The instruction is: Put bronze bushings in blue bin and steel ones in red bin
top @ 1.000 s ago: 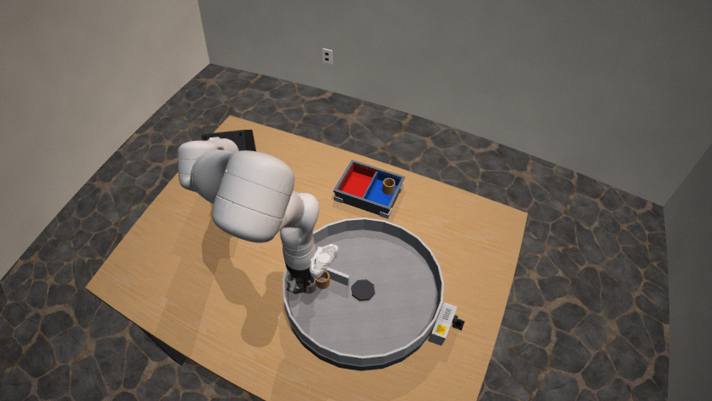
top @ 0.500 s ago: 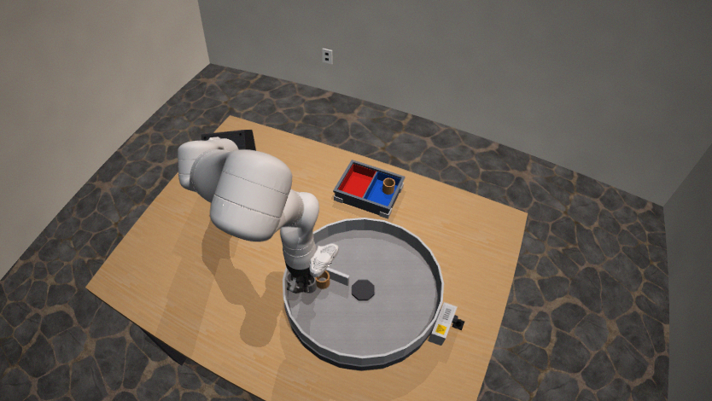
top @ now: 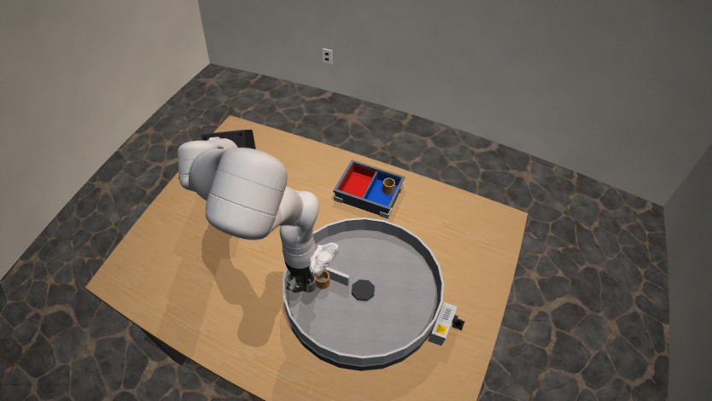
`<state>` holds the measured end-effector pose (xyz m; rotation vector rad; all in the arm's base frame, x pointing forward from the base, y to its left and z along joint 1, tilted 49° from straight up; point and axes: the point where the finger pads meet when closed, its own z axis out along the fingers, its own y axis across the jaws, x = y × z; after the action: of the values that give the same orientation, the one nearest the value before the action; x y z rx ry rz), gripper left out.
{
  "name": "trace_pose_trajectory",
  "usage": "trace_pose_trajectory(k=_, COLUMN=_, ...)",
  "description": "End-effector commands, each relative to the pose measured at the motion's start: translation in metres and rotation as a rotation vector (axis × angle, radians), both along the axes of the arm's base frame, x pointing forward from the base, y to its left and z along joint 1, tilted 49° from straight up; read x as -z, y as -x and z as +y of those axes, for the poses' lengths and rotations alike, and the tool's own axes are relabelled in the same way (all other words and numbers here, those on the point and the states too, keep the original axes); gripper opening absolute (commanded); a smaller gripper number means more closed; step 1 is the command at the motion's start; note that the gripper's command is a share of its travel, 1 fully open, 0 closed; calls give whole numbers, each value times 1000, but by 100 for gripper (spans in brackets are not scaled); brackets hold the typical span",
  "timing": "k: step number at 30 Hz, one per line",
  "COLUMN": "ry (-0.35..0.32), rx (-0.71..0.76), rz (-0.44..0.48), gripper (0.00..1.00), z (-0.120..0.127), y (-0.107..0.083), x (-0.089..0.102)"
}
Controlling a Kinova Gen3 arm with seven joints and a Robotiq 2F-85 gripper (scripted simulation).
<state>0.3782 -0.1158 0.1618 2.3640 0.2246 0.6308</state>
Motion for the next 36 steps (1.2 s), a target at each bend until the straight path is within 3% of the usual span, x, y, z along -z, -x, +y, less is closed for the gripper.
trace_pose_trajectory(k=1, ry=0, rx=-1, rz=0, gripper=0, z=1, y=1, x=-1)
trace_pose_trajectory(k=36, ry=2, rx=2, rz=4, gripper=0, z=6, y=9, x=-8)
